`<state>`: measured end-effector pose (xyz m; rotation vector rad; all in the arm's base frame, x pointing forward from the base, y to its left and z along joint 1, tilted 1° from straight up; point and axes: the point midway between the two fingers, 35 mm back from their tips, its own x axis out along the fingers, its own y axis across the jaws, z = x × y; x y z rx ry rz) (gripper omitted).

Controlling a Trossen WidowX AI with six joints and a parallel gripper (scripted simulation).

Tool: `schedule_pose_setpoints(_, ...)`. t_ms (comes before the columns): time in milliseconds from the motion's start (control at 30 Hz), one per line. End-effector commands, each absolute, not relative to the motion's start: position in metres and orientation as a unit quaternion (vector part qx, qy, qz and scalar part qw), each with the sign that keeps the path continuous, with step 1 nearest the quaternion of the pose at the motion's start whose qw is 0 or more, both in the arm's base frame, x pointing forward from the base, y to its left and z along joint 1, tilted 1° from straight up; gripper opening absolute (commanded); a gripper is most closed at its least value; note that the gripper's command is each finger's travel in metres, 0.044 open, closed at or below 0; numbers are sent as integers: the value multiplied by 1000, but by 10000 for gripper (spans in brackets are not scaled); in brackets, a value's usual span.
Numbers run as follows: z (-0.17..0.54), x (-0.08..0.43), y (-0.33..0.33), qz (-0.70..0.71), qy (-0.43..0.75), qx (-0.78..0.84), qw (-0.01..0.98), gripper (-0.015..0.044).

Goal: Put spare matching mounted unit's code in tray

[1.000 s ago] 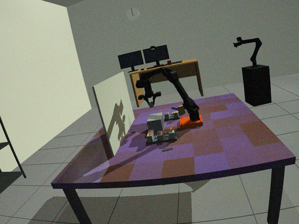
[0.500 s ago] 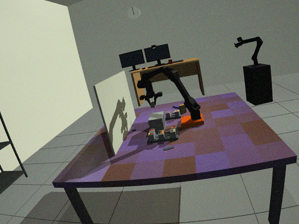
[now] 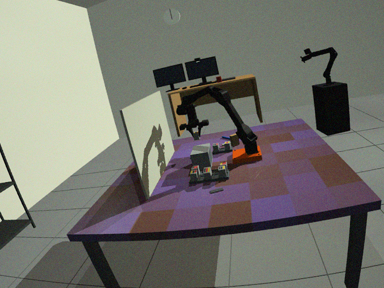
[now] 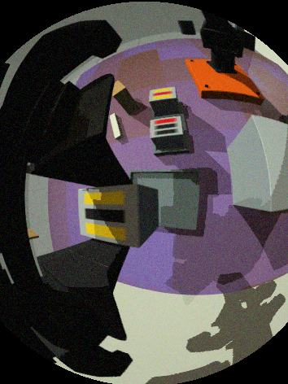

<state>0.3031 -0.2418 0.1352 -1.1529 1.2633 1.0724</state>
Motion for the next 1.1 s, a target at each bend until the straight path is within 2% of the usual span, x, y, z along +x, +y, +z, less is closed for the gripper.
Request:
schedule_pose_setpoints(0,131,303,-241,453,527,-483,533,0)
schedule_pose_setpoints(1067,109,304,-241,453,527,-483,533,0)
